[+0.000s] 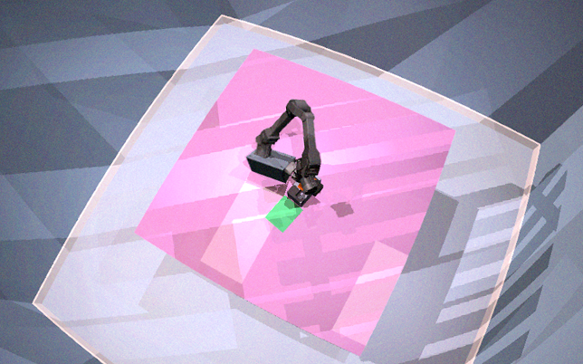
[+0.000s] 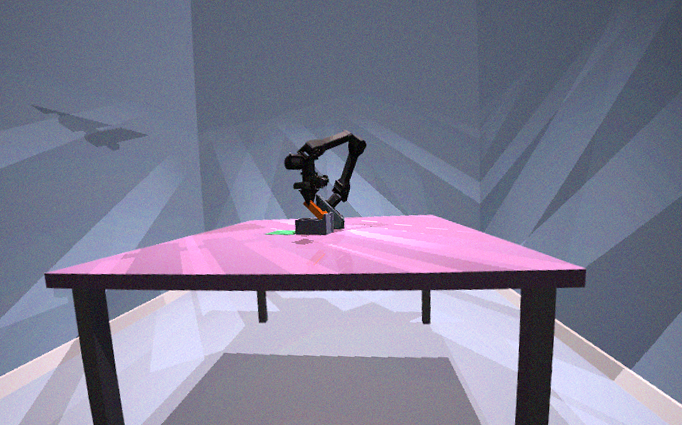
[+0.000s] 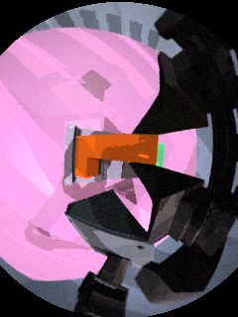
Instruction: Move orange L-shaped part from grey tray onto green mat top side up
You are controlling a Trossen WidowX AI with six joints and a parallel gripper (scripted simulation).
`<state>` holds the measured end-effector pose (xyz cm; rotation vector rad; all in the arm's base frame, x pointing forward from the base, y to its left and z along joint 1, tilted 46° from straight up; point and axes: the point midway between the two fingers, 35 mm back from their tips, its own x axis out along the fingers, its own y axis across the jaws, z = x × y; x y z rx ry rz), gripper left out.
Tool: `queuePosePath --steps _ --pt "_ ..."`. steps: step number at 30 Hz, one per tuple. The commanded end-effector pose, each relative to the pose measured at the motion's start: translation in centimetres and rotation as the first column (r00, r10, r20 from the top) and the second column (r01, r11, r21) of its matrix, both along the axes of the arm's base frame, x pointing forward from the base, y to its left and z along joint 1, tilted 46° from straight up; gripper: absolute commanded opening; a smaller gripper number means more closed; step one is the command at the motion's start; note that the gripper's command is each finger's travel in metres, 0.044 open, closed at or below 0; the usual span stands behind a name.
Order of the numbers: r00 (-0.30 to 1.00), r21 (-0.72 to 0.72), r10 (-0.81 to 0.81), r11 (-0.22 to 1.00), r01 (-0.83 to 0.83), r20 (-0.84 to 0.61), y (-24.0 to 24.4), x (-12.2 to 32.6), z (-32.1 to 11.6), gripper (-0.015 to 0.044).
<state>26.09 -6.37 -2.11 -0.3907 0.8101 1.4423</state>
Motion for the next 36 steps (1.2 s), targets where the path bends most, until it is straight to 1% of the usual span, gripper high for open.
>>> queuePosePath --steps 1,21,27,36 --pt "1.0 -0.006 -0.001 1.0 0.001 0.01 -0.8 0.2 0.6 0.0" --pt "1.0 -0.007 0.0 1.0 0.001 0.01 -2.3 0.3 2.1 0.0" --pt "1.0 -0.008 -0.001 1.0 0.001 0.01 -3.4 -0.3 0.6 0.0" --pt "1.0 -0.011 -0.001 1.0 0.001 0.01 -6.4 -2.0 -2.6 0.0"
